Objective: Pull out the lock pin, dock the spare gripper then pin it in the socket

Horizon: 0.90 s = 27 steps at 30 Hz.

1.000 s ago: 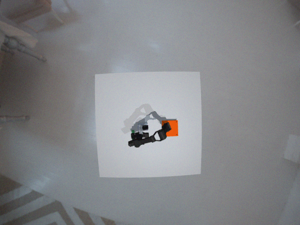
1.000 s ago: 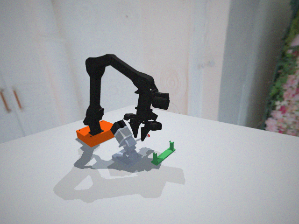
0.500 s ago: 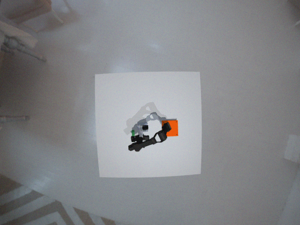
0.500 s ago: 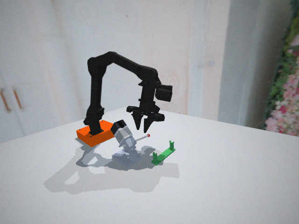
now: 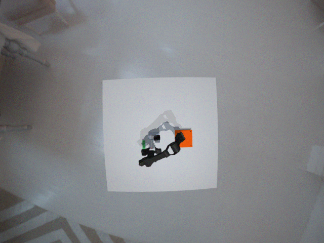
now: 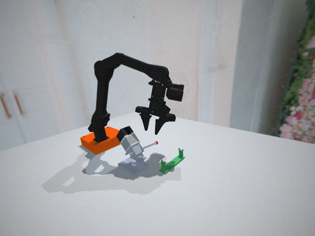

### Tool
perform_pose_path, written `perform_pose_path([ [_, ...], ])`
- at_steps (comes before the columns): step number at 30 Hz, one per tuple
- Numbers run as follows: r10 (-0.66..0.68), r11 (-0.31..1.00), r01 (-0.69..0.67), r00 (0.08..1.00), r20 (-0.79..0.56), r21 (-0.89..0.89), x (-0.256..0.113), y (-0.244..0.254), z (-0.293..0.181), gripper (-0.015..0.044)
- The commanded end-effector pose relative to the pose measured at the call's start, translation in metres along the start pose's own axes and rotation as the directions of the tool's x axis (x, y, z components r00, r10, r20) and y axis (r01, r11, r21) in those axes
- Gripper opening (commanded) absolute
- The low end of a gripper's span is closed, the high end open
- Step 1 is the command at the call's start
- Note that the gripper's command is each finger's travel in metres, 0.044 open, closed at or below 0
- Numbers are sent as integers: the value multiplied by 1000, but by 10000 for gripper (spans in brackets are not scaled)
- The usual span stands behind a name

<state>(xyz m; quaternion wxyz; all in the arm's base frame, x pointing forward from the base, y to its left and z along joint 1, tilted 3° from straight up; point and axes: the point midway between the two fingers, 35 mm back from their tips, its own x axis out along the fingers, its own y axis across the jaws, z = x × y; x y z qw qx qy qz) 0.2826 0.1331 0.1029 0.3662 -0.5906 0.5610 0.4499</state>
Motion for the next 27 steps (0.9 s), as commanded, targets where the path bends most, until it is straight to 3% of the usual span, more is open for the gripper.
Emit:
perform_pose_path([
  [1,2,1000,-2,1000,0,-3,1,0,0,358],
  [5,2,1000,-2,1000,0,-3,1,0,0,440],
  [27,2,1000,-2,1000,0,-3,1,0,0,440],
])
